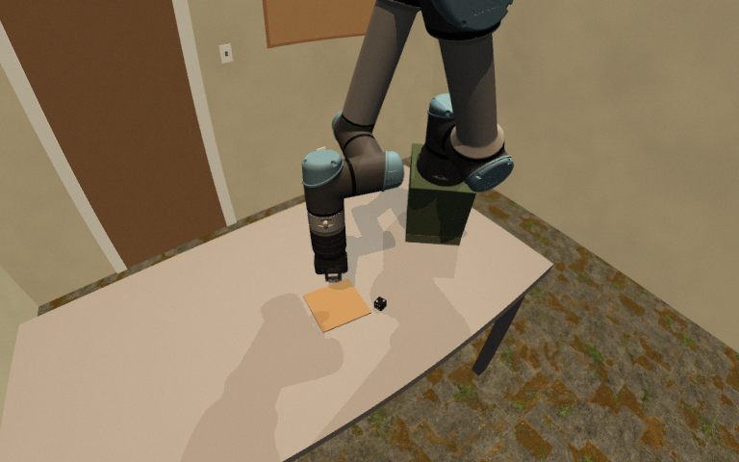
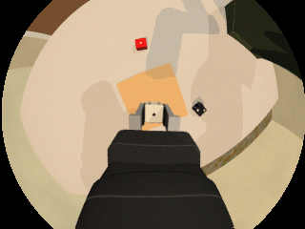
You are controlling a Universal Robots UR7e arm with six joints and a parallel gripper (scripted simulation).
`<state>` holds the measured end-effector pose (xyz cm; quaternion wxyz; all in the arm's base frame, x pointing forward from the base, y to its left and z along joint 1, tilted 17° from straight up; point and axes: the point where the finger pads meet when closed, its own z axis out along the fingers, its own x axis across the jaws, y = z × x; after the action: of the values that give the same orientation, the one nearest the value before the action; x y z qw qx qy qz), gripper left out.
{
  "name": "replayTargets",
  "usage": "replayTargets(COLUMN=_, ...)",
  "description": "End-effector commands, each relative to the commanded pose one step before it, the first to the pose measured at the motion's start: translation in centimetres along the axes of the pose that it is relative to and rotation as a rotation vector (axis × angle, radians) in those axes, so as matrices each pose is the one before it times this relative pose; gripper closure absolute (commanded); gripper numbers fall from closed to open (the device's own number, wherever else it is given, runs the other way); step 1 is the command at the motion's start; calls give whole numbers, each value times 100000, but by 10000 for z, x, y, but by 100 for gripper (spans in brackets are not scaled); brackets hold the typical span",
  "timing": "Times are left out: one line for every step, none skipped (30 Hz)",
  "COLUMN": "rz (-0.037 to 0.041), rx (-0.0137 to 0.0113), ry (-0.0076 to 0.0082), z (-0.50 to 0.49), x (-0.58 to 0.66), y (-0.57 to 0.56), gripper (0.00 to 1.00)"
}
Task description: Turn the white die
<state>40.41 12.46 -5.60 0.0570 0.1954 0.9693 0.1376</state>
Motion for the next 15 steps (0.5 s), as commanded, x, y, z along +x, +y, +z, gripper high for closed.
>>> replayTargets(rz=-6935, rx=-39, ry=-55, z=6082, x=167, y=4158, gripper=51)
replayTargets(rz=-2457, rx=-1, ry=1, z=2219, x=82, y=1453, gripper=51)
replayTargets(rz=-1755, rx=-1, ry=1, z=1589, x=50, y=1048, gripper=51)
replayTargets(rz=-853, rx=-1, ry=0, z=773, x=20, y=512, gripper=51)
replayTargets(rz=0, rx=0, ry=0, z=0, x=0, y=0, gripper=51)
replayTargets(rz=0, rx=0, ry=0, z=0, x=0, y=0, gripper=51)
replayTargets(rz=-152, rx=0, ry=0, z=138, x=3, y=91, gripper=51)
replayTargets(rz=0, rx=-4, ry=0, z=1, x=1, y=-1, gripper=51)
replayTargets(rz=0, rx=-30, ry=3, z=9, x=4, y=-6, gripper=51)
replayTargets(rz=0, rx=-79, ry=9, z=22, x=11, y=-16, gripper=51)
replayTargets(rz=1, rx=-150, ry=16, z=41, x=20, y=-30, gripper=51)
replayTargets(rz=1, rx=-239, ry=25, z=65, x=31, y=-47, gripper=51)
replayTargets(rz=1, rx=-346, ry=34, z=90, x=43, y=-65, gripper=51)
replayTargets(rz=2, rx=-468, ry=43, z=114, x=55, y=-84, gripper=51)
replayTargets(rz=2, rx=-604, ry=50, z=136, x=64, y=-102, gripper=51)
